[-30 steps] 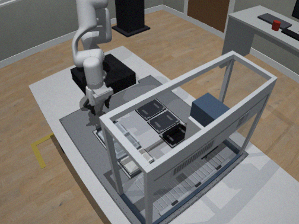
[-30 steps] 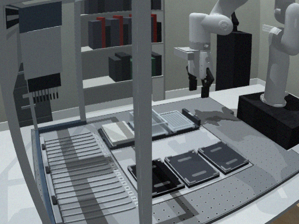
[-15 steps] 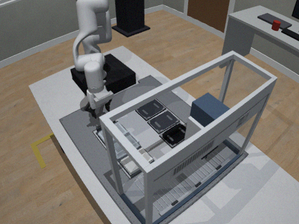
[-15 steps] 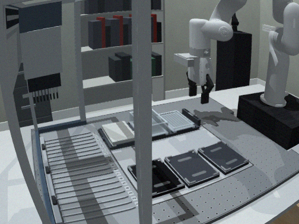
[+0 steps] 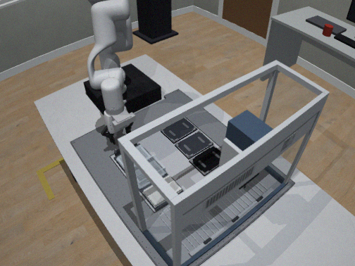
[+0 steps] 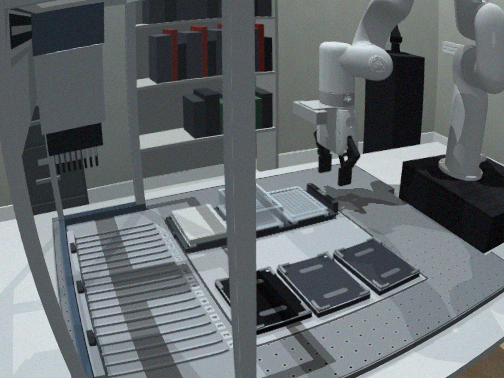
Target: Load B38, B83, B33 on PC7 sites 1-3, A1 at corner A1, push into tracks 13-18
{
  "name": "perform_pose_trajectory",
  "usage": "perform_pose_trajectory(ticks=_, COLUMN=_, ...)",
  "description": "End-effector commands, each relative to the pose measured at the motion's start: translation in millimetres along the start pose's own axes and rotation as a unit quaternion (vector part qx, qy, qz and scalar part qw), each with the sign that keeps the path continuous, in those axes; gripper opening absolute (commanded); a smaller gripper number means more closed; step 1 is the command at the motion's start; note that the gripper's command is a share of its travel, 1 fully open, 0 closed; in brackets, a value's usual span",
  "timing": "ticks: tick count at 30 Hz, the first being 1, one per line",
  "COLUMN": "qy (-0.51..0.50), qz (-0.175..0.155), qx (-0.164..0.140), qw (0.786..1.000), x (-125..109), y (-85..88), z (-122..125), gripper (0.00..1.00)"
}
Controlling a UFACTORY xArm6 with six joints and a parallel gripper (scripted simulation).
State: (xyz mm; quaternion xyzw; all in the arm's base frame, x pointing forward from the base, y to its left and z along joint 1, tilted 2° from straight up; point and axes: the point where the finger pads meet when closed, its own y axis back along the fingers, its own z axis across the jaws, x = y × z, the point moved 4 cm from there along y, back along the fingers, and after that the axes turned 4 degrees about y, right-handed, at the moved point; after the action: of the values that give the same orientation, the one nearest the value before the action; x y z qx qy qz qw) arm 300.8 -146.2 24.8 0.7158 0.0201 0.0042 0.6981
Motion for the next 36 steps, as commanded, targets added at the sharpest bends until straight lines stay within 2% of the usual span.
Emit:
perform_pose_trajectory(ticks=1, qy=0.000, qz=0.002, qx=-0.001, qw=1.000, x=2, y=-3.4, z=1, gripper=0.82)
perform_pose_trajectory(ticks=15, qy=0.000, qz=0.002, qx=-0.001, qw=1.000, x=2, y=-26.7, z=1, gripper=0.82)
perform_pose_trajectory(ticks=36, qy=0.000, qz=0.002, qx=-0.001, qw=1.000, x=2, y=-33.0, z=1, gripper=0.82)
